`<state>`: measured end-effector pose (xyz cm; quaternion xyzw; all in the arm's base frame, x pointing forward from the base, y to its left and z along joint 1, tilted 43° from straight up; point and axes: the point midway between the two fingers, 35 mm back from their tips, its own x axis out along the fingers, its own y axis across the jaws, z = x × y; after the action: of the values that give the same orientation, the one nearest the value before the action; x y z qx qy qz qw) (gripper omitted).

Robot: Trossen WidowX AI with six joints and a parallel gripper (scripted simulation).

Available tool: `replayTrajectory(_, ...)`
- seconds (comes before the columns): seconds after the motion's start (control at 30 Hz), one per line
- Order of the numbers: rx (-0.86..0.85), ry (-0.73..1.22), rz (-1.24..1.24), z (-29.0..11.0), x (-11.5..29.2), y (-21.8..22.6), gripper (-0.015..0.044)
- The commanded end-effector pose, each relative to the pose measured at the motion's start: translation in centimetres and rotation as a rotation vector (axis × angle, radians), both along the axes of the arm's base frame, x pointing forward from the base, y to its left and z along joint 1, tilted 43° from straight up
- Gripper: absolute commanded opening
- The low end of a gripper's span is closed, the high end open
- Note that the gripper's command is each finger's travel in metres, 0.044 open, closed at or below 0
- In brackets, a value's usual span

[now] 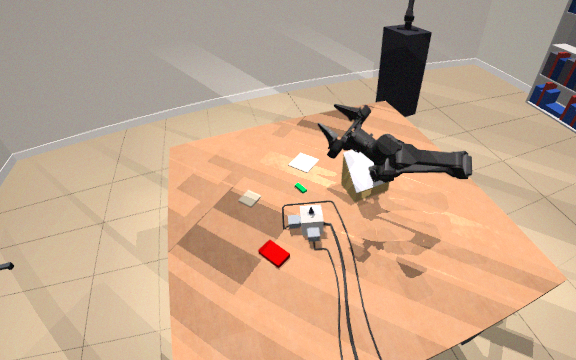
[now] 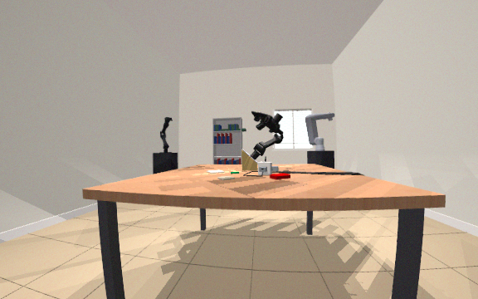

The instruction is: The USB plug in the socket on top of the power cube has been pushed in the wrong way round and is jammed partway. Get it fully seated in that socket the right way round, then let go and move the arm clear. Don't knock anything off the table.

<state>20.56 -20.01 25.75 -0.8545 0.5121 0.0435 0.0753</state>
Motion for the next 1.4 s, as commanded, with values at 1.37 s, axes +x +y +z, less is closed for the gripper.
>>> replayTrajectory(1.37, 1.552, -1.188, -2.551, -14.2, 11.0, 14.3, 0.0440)
